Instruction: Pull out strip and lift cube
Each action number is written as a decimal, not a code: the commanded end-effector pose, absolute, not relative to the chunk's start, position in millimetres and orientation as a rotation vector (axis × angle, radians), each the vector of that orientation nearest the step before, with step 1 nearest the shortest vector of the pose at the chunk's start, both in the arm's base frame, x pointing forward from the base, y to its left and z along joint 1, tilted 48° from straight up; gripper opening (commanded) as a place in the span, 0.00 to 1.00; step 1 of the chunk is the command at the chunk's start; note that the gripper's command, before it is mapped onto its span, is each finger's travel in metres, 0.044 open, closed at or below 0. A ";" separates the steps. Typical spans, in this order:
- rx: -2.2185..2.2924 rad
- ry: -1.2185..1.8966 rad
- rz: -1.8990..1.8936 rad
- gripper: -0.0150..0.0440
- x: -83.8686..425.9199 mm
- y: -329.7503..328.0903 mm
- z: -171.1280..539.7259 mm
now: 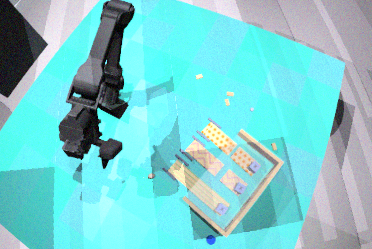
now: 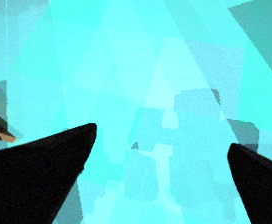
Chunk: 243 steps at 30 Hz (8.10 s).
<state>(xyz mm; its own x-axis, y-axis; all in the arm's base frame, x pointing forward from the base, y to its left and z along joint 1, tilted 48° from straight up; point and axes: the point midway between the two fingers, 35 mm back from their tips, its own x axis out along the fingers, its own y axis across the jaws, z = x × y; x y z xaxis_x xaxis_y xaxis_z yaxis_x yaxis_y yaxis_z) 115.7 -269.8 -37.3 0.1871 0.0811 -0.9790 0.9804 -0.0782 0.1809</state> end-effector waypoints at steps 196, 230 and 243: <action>0.909 1.491 0.388 0.25 355.7 -90.7 -93.8; 0.909 1.492 0.388 0.25 338.9 -84.6 -93.2; 0.910 1.493 0.387 0.25 320.3 -78.8 -90.6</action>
